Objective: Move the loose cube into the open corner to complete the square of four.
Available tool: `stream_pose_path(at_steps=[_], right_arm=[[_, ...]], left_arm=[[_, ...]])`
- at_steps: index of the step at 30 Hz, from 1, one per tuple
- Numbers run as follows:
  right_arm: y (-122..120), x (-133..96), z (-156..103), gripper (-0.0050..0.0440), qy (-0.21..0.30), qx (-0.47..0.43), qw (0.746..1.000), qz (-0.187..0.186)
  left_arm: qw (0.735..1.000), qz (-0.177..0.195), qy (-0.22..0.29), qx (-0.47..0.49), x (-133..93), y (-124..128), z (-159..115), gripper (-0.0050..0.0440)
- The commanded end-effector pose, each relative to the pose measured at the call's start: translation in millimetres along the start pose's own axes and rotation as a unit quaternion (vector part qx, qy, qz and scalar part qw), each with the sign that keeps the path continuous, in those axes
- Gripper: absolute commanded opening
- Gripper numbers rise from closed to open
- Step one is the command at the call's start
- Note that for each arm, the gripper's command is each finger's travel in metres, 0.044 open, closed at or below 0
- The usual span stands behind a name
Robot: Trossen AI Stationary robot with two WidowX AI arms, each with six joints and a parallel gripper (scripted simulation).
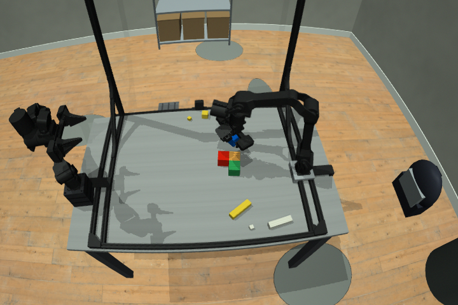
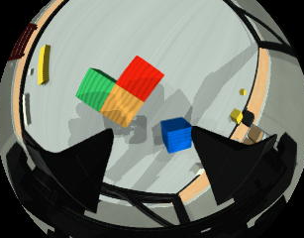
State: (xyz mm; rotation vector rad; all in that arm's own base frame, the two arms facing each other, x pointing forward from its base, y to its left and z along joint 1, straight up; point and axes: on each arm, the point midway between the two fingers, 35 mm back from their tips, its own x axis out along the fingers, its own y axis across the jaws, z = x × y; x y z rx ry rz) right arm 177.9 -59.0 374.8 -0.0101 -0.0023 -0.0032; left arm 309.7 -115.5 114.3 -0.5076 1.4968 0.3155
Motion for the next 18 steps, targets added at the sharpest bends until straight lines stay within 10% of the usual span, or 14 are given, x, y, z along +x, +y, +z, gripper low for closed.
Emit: stream_pose_path(at_steps=[1,18], right_arm=[[8.8,-9.2,3.3,0.0400,0.000,0.002,1.000,0.001],[21.2,-18.7,5.7,0.0400,0.001,0.005,1.000,0.002]], left_arm=[[0.999,0.024,0.000,-0.028,19.9,-29.0,-20.6,0.0362],[0.996,0.061,-0.004,-0.062,51.4,-60.6,-61.3,0.0362]])
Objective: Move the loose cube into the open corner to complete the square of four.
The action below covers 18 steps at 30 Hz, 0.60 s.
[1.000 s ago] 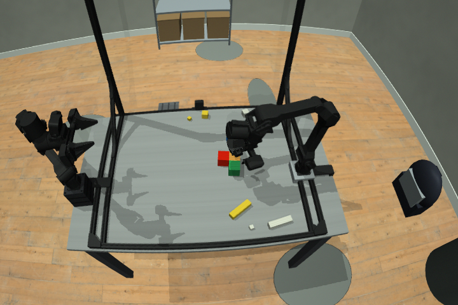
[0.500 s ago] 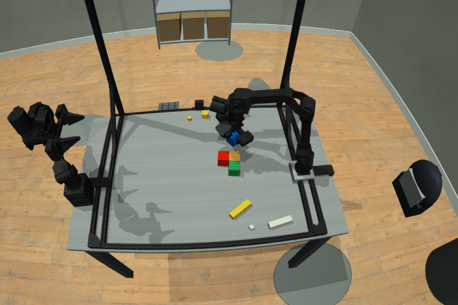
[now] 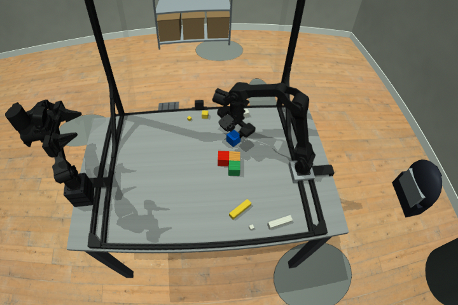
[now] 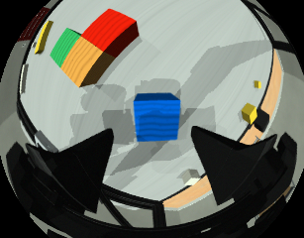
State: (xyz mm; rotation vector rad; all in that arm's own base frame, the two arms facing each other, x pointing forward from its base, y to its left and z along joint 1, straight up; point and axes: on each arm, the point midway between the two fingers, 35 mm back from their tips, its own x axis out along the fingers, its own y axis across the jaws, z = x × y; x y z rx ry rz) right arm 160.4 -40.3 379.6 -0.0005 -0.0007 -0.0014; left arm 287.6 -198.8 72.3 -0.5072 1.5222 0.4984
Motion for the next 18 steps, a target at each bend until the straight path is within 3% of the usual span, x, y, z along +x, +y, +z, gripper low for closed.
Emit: stream_pose_path(at_steps=[1,18], right_arm=[[2.6,-1.1,0.6,0.0400,0.000,0.001,1.000,0.001],[2.6,-1.2,0.6,0.0400,0.000,0.001,1.000,0.001]], left_arm=[[1.000,0.000,-0.006,-0.006,1.4,-5.7,-1.1,0.0362],[1.000,0.000,-0.006,-0.006,20.6,-7.1,-0.7,0.0362]])
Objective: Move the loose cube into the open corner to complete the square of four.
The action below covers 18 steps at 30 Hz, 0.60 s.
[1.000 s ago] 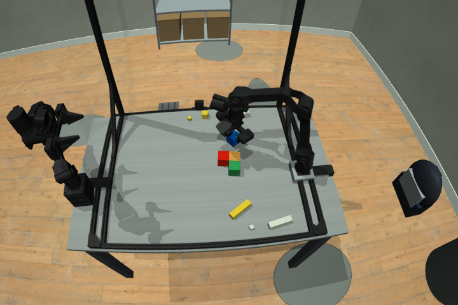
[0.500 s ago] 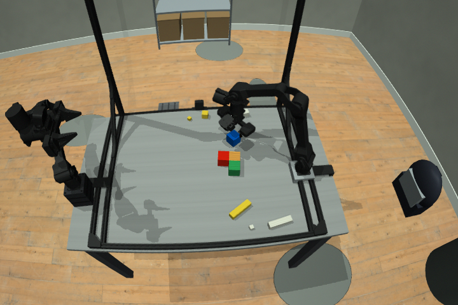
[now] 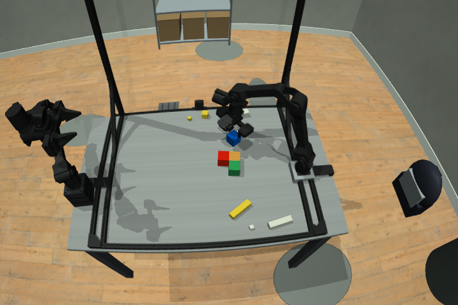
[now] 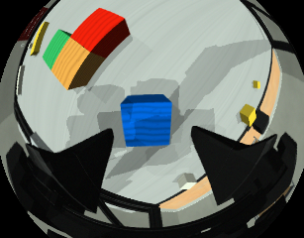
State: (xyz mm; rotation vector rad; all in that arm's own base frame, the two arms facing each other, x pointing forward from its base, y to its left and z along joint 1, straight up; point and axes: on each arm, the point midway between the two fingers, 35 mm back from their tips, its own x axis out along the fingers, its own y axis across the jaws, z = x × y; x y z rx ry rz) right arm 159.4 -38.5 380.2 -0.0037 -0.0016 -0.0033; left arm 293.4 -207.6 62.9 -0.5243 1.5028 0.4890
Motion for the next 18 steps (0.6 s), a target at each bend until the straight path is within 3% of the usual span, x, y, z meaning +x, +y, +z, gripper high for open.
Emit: stream_pose_path(at_steps=[1,18], right_arm=[[0.9,-0.2,0.0,0.0400,0.000,0.002,1.000,0.002],[0.9,-0.2,0.0,0.0400,0.000,0.002,1.000,0.002]], left_arm=[[1.000,0.011,0.000,-0.002,11.1,3.6,-0.3,0.0362],[1.000,0.011,0.000,-0.001,35.7,3.9,-0.3,0.0362]])
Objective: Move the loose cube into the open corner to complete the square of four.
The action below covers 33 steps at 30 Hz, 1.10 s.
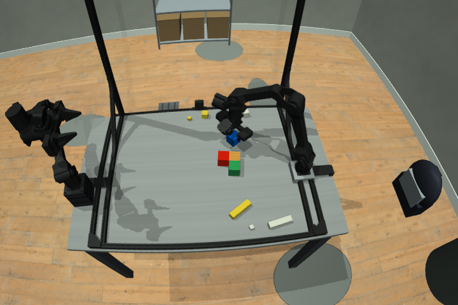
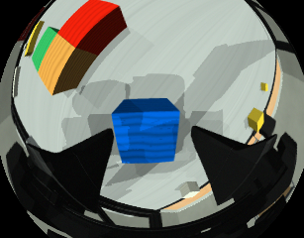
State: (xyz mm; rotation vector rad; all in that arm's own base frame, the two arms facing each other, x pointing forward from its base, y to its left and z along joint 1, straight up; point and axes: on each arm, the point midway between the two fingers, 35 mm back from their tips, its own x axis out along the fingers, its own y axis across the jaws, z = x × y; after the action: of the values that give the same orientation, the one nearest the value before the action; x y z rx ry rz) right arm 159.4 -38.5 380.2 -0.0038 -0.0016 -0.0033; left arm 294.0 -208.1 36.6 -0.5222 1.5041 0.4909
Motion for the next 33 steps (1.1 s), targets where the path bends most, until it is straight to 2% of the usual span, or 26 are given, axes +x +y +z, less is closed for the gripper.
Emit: stream_pose_path(at_steps=[1,12,18,20,33], right_arm=[[0.8,-0.2,0.0,0.0400,0.000,0.002,1.000,0.002],[0.8,-0.2,0.0,0.0400,0.000,0.002,1.000,0.002],[0.8,-0.2,0.0,0.0400,0.000,0.002,1.000,0.002],[0.8,-0.2,0.0,0.0400,0.000,0.002,1.000,0.002],[0.8,-0.2,0.0,0.0400,0.000,0.002,1.000,0.002]], left_arm=[[1.000,0.010,0.000,-0.002,9.4,4.1,-0.5,0.0362],[1.000,0.010,0.000,-0.001,27.1,5.5,-0.8,0.0362],[1.000,0.010,0.000,-0.001,28.1,5.6,-0.8,0.0362],[1.000,0.010,0.000,-0.001,28.1,5.6,-0.8,0.0314],[1.000,0.010,0.000,-0.001,28.1,5.6,-0.8,0.0227]])
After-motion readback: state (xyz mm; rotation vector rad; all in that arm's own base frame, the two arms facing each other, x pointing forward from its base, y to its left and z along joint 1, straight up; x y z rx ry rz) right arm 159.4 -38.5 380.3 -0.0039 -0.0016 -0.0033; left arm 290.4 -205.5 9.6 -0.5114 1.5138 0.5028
